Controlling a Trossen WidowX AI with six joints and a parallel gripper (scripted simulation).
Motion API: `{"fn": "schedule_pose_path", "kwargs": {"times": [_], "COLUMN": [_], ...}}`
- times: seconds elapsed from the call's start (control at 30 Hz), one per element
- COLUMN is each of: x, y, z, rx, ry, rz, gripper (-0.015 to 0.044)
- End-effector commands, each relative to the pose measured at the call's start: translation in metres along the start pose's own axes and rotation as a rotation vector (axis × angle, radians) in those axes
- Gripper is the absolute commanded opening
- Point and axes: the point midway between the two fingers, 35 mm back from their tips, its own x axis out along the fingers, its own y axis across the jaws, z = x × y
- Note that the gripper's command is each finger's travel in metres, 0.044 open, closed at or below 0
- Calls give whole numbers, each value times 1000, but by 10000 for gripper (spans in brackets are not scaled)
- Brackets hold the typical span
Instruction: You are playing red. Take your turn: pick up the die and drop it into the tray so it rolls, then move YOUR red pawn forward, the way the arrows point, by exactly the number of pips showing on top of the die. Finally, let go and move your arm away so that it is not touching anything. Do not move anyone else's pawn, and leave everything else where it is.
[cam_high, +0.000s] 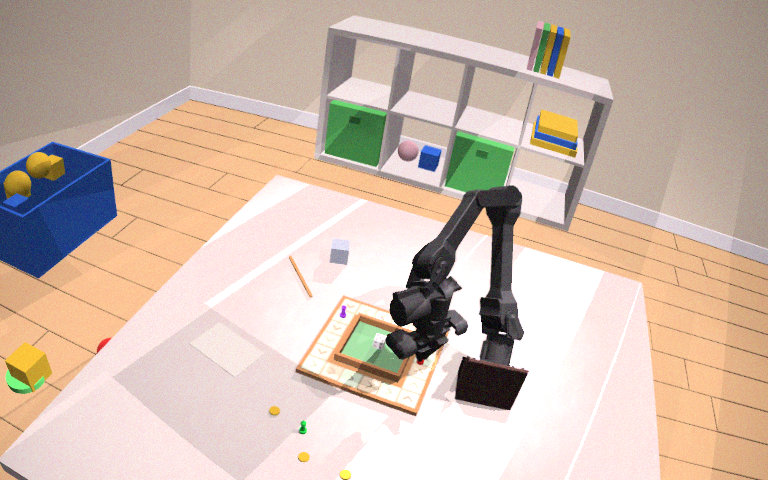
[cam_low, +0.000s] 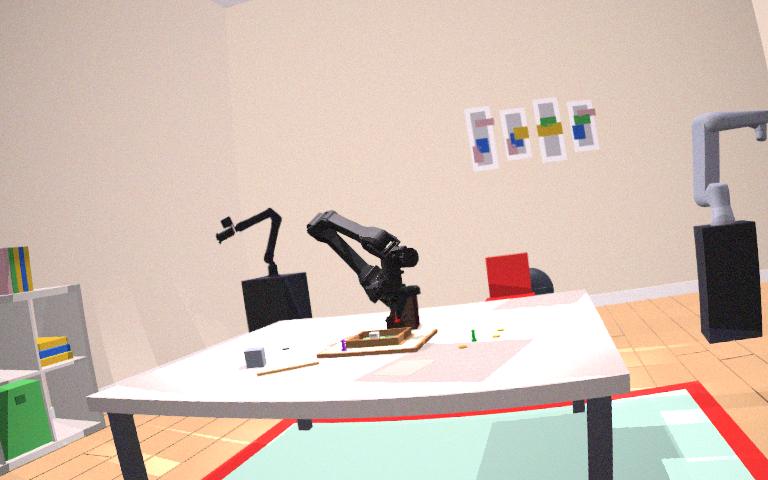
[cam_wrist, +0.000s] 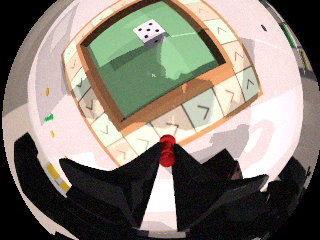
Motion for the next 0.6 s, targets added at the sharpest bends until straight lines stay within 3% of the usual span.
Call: {"fn": "schedule_pose_path", "kwargs": {"times": [0.0,0.4,0.57], "x": [-23,-87,-90], "y": [2,-8,-9], "z": [0,-2,-1], "rx": [7,9,9], "ry": [6,2,1], "rz": [14,5,5], "gripper": [0,0,0]}}
